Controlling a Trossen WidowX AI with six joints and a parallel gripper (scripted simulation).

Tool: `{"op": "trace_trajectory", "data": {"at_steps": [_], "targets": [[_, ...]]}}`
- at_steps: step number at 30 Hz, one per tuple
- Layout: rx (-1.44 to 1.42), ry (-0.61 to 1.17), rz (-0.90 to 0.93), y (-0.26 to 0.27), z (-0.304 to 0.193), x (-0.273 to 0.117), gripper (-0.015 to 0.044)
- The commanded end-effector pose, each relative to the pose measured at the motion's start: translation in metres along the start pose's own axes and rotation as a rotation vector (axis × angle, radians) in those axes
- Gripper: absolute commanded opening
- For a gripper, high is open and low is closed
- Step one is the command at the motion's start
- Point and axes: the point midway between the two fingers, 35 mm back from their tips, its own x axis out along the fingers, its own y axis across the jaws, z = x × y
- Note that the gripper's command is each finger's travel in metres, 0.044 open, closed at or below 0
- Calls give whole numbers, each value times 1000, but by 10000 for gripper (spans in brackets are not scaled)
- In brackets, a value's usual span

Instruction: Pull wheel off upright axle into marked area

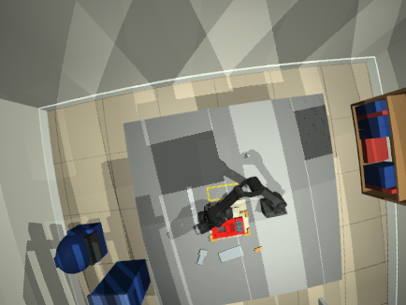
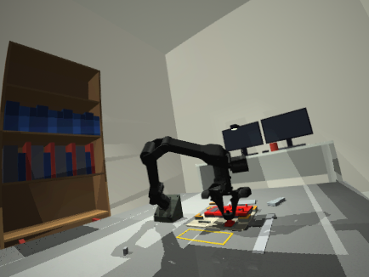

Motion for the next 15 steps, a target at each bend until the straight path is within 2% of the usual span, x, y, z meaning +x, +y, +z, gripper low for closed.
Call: {"op": "trace_trajectory", "data": {"at_steps": [1,15], "targets": [[1,2,1,0,-1,-3,0],[0,2,1,0,-1,-7,0]]}}
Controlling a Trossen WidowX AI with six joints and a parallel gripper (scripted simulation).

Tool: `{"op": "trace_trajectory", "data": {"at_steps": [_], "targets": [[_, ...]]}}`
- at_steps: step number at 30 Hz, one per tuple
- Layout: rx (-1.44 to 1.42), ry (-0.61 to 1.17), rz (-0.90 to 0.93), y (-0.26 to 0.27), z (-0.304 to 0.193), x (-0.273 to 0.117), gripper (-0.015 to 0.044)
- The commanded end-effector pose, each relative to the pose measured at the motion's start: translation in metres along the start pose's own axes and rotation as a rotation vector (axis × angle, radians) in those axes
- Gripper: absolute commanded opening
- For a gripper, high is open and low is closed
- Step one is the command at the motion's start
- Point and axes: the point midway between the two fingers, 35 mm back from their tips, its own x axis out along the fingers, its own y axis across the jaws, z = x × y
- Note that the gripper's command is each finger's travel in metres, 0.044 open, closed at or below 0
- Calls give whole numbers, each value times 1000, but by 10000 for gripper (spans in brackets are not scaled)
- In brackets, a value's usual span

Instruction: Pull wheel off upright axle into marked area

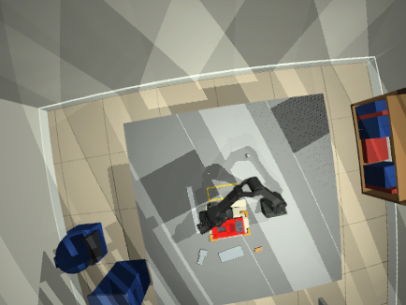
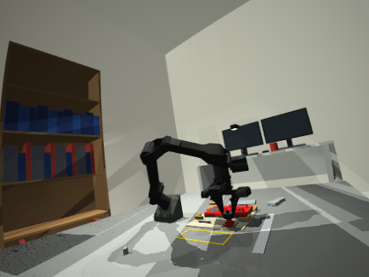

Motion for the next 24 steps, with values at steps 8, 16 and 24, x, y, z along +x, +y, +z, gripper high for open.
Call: {"op": "trace_trajectory", "data": {"at_steps": [8,16,24], "targets": [[-3,1,8,1,-2,-7,0],[-3,1,8,1,-2,-10,0],[-3,1,8,1,-2,-13,0]]}}
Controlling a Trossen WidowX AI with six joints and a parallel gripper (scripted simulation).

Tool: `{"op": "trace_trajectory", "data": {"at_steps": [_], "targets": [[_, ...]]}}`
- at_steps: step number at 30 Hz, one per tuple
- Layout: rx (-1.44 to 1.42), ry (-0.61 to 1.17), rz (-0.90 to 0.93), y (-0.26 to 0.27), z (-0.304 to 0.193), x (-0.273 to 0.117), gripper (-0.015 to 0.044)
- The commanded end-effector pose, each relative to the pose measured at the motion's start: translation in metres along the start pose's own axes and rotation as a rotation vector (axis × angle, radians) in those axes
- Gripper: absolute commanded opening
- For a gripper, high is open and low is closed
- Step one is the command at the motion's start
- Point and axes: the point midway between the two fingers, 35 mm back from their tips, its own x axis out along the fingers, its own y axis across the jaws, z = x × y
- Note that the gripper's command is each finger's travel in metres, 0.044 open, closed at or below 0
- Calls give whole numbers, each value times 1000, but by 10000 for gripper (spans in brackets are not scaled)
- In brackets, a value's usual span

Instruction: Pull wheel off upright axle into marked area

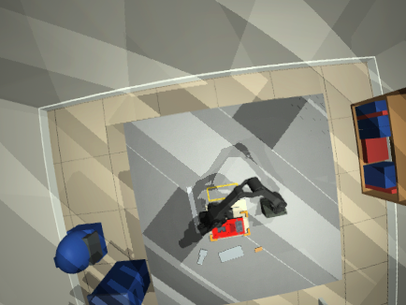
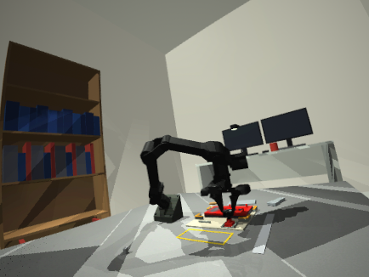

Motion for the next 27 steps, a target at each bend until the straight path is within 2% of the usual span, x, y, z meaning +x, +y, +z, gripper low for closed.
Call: {"op": "trace_trajectory", "data": {"at_steps": [1,27], "targets": [[1,4,7,1,-2,-5,0],[0,4,7,1,-2,-13,0]]}}
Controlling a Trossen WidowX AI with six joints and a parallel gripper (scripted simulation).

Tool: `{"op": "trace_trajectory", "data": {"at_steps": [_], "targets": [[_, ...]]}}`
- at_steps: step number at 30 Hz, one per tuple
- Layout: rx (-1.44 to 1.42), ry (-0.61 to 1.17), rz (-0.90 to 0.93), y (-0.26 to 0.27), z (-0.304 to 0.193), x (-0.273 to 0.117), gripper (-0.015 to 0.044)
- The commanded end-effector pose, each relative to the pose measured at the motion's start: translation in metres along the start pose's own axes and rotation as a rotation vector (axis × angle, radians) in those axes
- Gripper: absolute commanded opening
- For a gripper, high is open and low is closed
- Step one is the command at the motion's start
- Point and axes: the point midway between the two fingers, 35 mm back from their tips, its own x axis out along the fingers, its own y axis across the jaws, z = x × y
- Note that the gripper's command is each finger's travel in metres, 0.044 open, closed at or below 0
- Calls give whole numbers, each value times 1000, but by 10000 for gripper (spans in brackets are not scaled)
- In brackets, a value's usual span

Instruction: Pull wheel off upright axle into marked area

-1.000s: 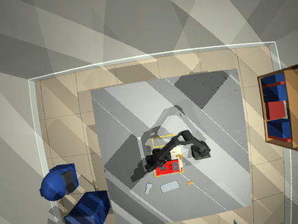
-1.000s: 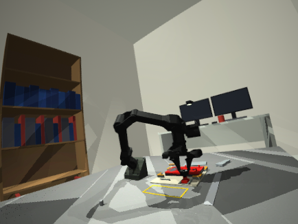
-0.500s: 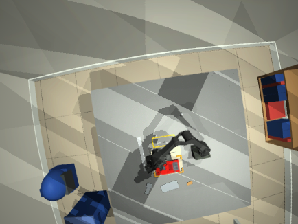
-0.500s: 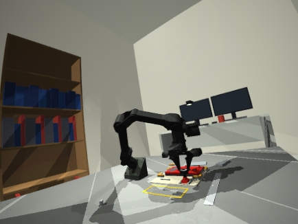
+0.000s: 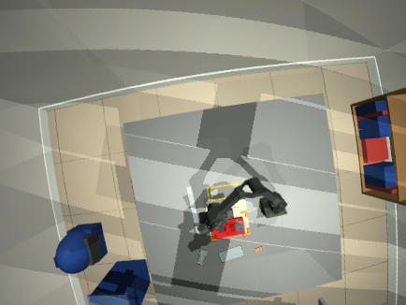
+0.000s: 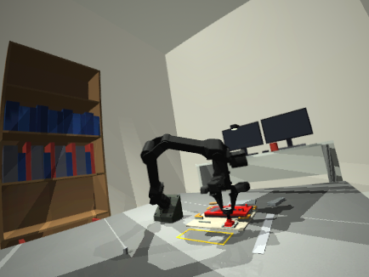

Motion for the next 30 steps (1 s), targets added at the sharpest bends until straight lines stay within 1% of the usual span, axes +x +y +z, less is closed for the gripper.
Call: {"op": "trace_trajectory", "data": {"at_steps": [1,30], "targets": [[1,5,6,1,-2,-5,0],[0,4,7,1,-2,-18,0]]}}
